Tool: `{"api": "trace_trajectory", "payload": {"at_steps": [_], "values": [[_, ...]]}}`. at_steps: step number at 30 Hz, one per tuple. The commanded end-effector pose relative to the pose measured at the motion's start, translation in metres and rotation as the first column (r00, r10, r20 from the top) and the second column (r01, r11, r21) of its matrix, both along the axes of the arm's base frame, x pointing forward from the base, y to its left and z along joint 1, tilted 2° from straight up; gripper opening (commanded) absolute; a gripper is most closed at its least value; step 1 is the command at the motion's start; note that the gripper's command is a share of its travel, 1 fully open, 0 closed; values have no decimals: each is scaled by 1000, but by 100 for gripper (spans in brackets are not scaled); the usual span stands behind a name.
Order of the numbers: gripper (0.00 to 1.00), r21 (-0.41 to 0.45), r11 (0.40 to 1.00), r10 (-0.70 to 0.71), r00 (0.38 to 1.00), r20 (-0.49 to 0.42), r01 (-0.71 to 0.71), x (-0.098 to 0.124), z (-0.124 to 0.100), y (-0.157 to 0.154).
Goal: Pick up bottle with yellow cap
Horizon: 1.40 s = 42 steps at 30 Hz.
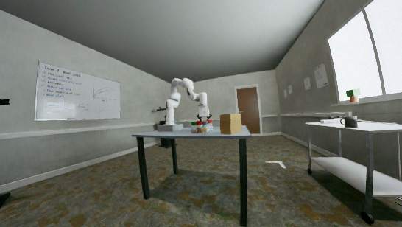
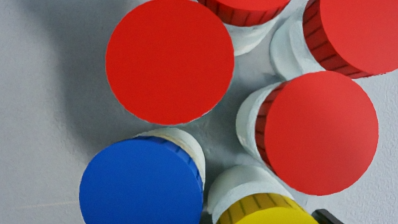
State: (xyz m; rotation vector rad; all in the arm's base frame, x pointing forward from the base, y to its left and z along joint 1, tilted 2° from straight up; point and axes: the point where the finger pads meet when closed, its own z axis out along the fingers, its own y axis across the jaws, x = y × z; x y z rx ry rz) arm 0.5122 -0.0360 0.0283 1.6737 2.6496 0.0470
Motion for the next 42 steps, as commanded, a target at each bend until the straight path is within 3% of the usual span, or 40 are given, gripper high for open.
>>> {"api": "trace_trajectory", "payload": {"at_steps": [1, 20, 30, 38, 42], "values": [[0, 0, 1000, 0, 1000, 5, 0, 2, 2, 0], [0, 0, 1000, 0, 1000, 5, 0, 2, 2, 0], [0, 0, 1000, 0, 1000, 4, 0, 1, 27, -1], [0, 0, 1000, 0, 1000, 6, 0, 2, 27, -1], [0, 0, 1000, 0, 1000, 5, 0, 1, 38, -1]]}}
